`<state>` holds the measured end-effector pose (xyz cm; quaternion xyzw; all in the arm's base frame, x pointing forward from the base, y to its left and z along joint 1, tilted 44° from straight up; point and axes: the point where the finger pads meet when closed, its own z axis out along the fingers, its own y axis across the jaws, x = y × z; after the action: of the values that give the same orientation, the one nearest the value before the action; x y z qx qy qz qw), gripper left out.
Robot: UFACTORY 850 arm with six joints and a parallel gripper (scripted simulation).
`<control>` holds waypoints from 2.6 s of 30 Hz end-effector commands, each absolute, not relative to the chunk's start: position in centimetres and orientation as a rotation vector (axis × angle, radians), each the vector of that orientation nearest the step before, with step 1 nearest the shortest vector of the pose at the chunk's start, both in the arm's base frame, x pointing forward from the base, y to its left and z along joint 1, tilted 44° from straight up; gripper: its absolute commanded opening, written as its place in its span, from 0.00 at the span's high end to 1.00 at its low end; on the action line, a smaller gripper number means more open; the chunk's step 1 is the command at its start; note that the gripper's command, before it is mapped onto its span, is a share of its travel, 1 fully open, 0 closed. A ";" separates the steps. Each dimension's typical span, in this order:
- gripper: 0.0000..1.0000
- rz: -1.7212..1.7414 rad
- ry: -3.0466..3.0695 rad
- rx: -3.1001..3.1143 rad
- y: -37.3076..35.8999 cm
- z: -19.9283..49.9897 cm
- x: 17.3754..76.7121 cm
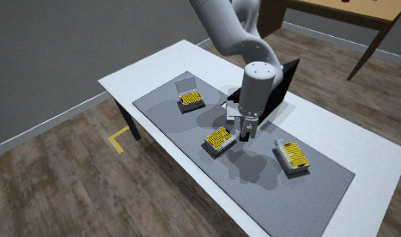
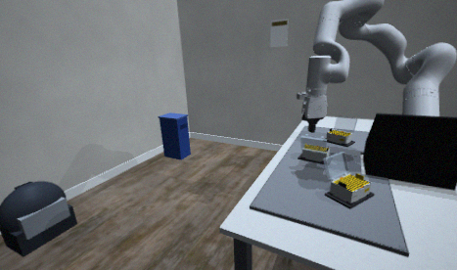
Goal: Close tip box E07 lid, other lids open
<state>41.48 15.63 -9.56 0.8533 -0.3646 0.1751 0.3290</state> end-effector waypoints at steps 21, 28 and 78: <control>1.00 0.090 -0.075 2.378 15.7 -9.5 41.5; 1.00 -0.021 0.202 2.368 15.7 -9.5 41.5; 1.00 -0.635 1.695 1.808 15.7 -9.5 41.5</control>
<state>41.47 15.62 -9.56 0.6917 0.6186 -0.2251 0.2969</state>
